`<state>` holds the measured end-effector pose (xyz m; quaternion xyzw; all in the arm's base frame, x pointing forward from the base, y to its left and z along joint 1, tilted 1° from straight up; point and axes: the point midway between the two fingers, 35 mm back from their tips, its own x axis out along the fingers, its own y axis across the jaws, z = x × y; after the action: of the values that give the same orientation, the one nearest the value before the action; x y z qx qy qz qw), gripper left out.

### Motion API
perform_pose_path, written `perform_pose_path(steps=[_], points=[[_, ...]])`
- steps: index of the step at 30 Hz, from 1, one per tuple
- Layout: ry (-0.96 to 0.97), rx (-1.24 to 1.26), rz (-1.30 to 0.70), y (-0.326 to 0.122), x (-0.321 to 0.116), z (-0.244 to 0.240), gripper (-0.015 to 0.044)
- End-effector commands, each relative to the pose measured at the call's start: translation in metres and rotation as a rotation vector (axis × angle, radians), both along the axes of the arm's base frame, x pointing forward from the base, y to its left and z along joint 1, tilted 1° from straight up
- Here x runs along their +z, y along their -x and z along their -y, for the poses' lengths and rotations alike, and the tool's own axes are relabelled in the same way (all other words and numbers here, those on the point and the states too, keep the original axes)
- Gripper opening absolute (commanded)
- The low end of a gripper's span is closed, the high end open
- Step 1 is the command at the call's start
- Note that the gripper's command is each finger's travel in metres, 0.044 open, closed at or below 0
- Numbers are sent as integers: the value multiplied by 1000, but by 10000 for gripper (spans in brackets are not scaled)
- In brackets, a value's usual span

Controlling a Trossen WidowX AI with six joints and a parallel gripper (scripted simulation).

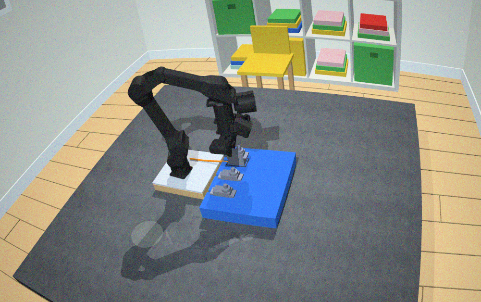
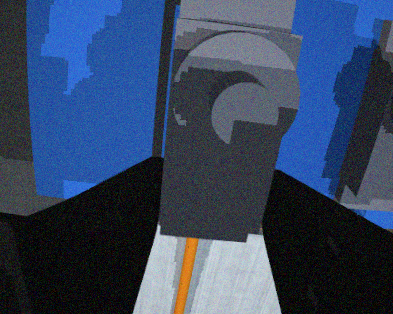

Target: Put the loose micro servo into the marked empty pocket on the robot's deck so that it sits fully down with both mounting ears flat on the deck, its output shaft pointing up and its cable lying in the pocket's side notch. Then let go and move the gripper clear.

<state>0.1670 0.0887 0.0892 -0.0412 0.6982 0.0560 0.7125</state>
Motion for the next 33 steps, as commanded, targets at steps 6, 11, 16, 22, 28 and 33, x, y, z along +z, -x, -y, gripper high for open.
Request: perform_pose_path(steps=[6,11,16,22,28,33], points=[[2,-5,3,-1,-8,0,0],[2,-5,3,-1,-13,0,0],[2,-5,3,-1,-17,0,0],[2,-5,3,-1,-22,0,0],[2,-5,3,-1,-28,0,0],[2,-5,3,-1,-30,-1,26]])
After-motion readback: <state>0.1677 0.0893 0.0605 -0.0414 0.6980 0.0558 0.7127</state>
